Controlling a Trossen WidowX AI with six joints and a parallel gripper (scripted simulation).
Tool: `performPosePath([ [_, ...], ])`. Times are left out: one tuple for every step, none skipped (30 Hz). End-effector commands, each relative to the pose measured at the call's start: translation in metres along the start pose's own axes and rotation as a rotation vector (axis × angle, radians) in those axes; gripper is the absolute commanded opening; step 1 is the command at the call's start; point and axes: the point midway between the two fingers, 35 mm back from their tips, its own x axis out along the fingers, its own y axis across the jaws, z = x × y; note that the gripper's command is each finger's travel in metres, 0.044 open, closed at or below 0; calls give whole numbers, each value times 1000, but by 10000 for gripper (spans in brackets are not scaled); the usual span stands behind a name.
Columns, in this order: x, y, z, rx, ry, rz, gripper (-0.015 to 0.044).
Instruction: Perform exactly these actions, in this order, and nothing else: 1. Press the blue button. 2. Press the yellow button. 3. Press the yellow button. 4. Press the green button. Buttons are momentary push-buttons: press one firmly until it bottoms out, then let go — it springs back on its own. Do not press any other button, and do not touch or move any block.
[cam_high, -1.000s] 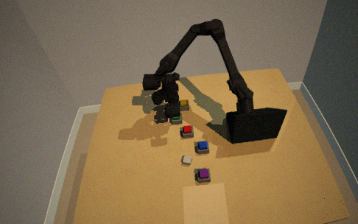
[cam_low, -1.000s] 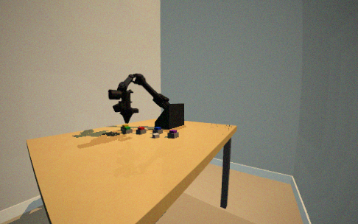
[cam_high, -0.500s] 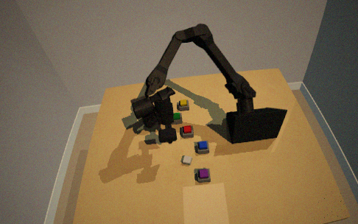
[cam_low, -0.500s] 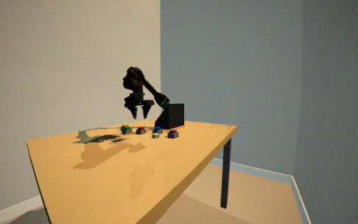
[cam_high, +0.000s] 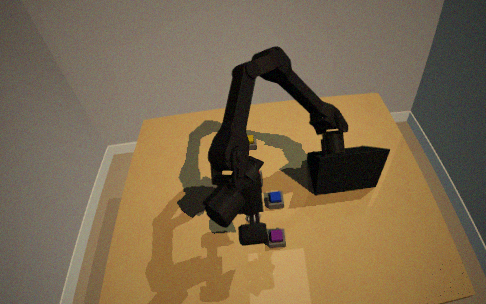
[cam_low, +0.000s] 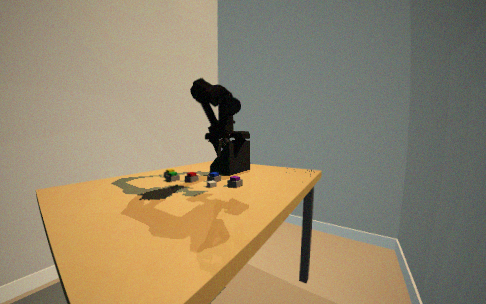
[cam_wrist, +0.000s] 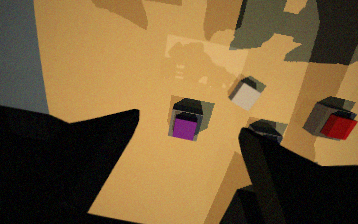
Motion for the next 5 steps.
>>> performPosePath([
  [3,14,-12,26,11,-22,400],
  [3,14,-12,26,11,-22,400],
  [3,14,-12,26,11,-22,400],
  [3,14,-12,26,11,-22,400],
  [3,14,-12,26,11,-22,400],
])
